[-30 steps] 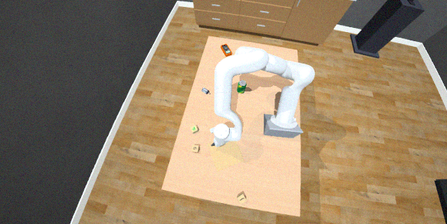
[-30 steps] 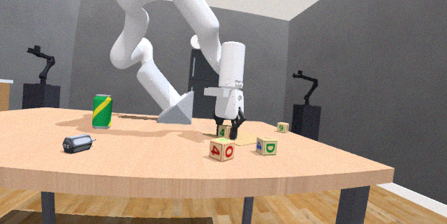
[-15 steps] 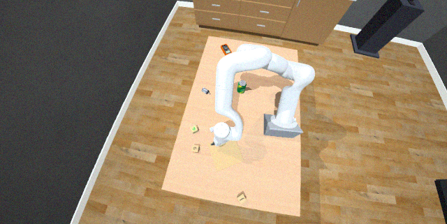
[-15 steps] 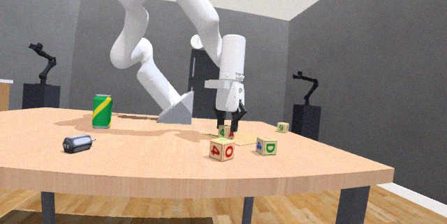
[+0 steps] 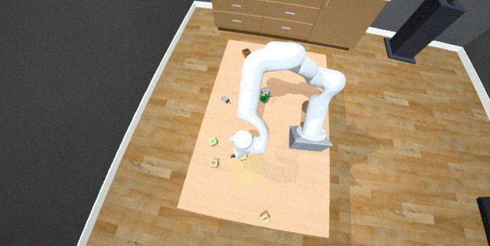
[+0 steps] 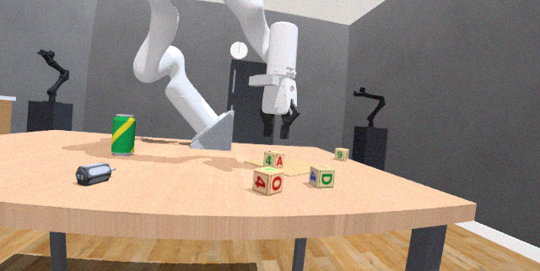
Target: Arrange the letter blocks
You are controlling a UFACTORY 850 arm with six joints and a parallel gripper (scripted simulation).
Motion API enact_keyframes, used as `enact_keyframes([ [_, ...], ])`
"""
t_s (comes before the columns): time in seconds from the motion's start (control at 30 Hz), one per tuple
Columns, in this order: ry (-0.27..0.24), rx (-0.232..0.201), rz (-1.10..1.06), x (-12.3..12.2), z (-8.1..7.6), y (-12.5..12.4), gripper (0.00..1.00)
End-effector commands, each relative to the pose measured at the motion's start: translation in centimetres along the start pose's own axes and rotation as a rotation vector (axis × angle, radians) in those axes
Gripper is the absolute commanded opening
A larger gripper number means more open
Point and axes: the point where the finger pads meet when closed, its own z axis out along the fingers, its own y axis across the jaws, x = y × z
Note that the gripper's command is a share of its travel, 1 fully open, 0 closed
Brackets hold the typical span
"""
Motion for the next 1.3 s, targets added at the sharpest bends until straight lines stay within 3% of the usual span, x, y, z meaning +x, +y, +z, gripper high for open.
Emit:
enact_keyframes([
  [0.0, 0.0, 0.001, 0.001, 0.0, -0.7, -0.1, 0.65],
  [0.03, 0.0, 0.001, 0.001, 0.0, -0.7, -0.1, 0.65],
  [0.07, 0.0, 0.001, 0.001, 0.0, -0.7, -0.1, 1.0],
  [0.93, 0.0, 0.002, 0.013, -0.1, -0.7, -0.2, 1.0],
  [1.27, 0.008, 0.005, 0.237, -2.4, -1.2, -1.7, 1.0],
])
